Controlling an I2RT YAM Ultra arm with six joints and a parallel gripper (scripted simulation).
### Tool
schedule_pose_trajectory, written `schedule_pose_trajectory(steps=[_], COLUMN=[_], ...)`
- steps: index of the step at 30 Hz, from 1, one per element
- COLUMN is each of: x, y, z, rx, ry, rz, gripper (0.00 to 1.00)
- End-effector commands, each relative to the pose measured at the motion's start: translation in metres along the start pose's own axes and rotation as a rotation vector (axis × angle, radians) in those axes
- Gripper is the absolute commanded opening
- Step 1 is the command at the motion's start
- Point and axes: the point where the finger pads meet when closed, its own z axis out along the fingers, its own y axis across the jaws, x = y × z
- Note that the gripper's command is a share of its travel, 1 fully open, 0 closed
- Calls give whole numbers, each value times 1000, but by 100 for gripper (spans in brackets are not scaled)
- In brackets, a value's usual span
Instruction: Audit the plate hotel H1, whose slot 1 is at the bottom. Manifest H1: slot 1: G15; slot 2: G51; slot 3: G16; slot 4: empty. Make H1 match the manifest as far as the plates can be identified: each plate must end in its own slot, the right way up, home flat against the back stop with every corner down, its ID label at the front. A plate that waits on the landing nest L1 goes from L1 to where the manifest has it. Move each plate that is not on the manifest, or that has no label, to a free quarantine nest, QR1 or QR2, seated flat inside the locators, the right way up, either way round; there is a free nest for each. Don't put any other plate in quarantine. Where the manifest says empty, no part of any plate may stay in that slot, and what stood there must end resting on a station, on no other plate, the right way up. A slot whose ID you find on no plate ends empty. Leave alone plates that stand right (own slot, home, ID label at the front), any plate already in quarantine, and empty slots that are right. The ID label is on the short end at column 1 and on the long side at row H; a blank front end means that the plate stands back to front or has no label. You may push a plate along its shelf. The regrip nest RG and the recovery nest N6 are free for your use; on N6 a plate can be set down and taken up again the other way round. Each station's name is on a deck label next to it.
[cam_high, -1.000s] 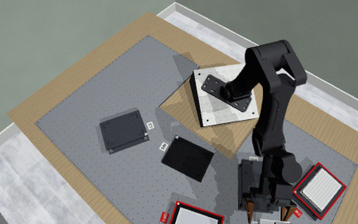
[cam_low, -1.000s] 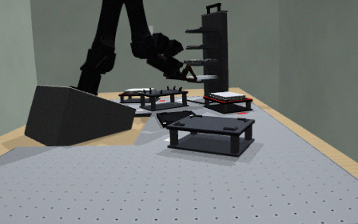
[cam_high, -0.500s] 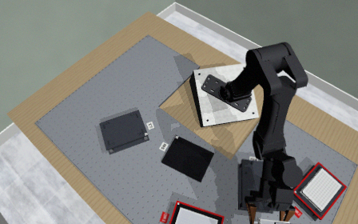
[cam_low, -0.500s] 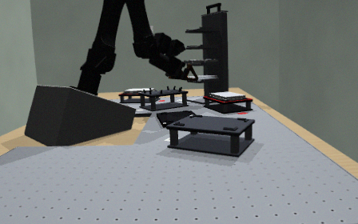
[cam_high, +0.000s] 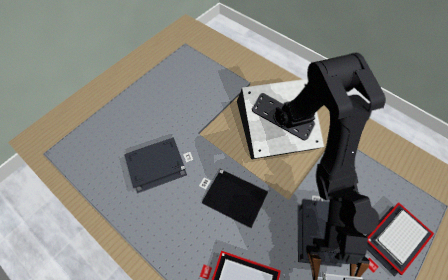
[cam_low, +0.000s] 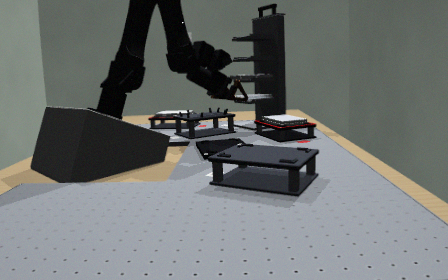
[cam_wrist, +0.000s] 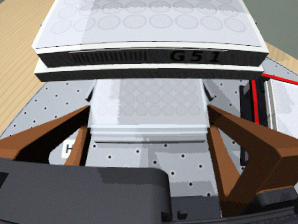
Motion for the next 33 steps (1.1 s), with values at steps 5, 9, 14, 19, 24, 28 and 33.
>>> schedule_pose_trajectory(steps=[5, 9, 14, 19, 24, 28, 33], x=[-2, -1, 2, 6, 8, 10, 14], y=[0, 0, 0, 0, 0, 0, 0], z=[0, -3, -9, -14, -18, -22, -28], rx=[0, 0, 0, 0, 0, 0, 0], ry=[0, 0, 0, 1, 1, 1, 1], rz=[-1, -1, 0, 0, 0, 0, 0], gripper=[86, 86, 86, 86, 86, 86, 86])
